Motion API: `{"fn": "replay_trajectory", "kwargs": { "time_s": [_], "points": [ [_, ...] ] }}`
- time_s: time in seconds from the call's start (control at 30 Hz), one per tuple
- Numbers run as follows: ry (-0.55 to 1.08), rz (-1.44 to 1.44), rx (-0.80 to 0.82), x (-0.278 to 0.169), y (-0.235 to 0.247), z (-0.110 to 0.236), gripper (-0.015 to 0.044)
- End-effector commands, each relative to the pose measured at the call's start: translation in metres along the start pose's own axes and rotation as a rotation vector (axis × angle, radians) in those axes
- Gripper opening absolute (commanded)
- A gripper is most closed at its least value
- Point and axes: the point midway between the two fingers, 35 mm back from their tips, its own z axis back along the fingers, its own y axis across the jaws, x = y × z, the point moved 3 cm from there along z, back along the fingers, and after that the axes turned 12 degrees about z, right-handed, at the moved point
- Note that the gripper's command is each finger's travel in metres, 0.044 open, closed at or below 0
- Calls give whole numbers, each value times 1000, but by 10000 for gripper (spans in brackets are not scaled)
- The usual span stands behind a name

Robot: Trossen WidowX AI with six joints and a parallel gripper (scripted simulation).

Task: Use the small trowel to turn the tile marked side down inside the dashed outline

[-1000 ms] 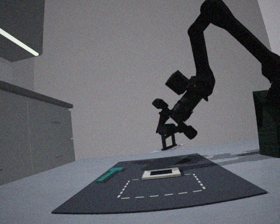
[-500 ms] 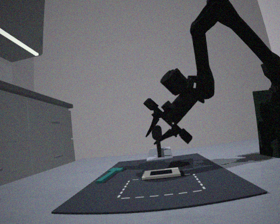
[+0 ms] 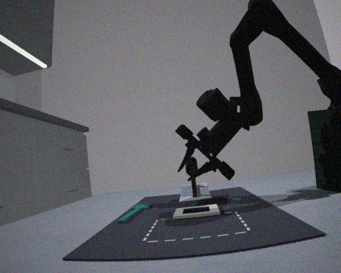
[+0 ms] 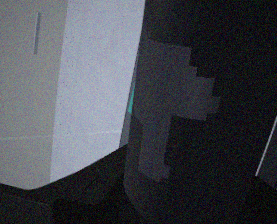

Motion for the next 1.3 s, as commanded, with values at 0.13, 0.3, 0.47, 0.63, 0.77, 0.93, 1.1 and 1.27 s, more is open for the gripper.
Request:
{"fn": "replay_trajectory", "kwargs": {
  "time_s": [0.13, 0.3, 0.47, 0.63, 0.77, 0.93, 1.1, 1.27],
  "points": [
    [-13, -1, 15, 0, -5, -6, 0],
    [-12, -1, 15, -2, -10, -11, 0],
    [-12, -2, 16, -4, -15, -14, 0],
    [-12, -2, 15, -8, -14, -14, 0],
    [-12, -3, 15, -14, -12, -14, 0],
    [-12, -3, 14, -22, -9, -14, 0],
    [-12, -3, 14, -30, -7, -13, 0],
    [-11, -4, 14, -38, -5, -13, 0]
  ]
}}
